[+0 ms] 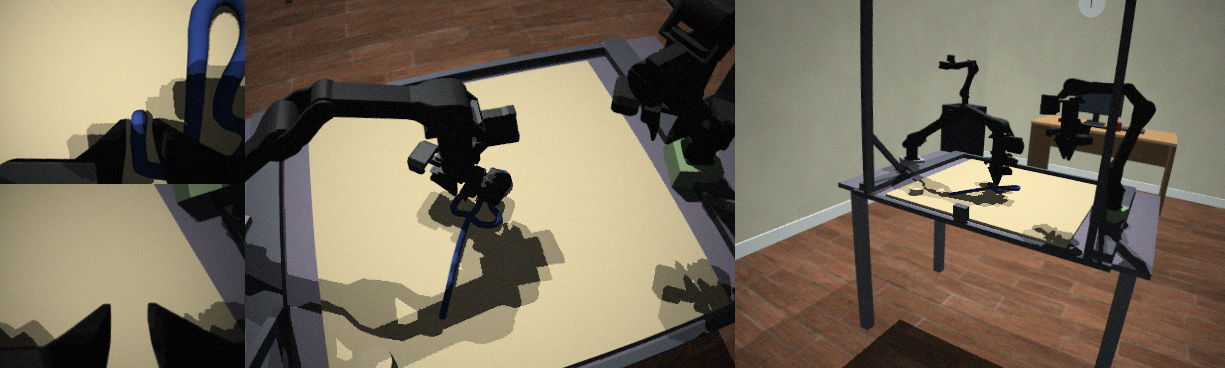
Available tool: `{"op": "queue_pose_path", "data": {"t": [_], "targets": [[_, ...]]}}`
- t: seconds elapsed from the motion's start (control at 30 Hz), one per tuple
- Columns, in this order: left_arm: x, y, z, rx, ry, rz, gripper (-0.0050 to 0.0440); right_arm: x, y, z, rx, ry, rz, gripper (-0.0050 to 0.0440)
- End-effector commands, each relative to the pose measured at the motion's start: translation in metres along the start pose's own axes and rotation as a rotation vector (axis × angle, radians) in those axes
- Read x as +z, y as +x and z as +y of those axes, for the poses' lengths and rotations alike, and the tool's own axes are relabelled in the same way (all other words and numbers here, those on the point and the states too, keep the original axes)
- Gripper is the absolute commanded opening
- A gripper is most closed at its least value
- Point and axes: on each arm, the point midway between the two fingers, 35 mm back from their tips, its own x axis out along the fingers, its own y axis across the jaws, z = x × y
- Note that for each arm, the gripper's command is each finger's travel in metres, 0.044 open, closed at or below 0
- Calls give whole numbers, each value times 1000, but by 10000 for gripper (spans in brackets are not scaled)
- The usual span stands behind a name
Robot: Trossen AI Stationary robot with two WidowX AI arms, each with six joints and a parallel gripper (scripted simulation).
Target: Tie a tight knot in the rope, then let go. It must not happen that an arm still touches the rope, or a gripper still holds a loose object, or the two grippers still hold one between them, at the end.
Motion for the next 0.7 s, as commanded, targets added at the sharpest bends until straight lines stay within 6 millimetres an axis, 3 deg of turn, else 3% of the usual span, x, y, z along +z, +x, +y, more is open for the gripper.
{"op": "queue_pose_path", "data": {"t": [0.0, 0.03, 0.1, 0.17, 0.67], "targets": [[3, -13, -3, -26, 2, -22, 100, 1, -3, 0, 12, 2, 7, 100], [3, -13, -3, -26, 2, -22, 76, 1, -3, 0, 12, 2, 7, 100], [3, -13, -3, -26, 2, -22, 76, 1, -3, 0, 12, 2, 7, 100], [3, -13, -3, -26, 2, -22, 35, 1, -3, 0, 12, 2, 7, 100], [3, -13, -3, -26, 2, -22, 35, 1, -3, 0, 12, 2, 7, 100]]}}
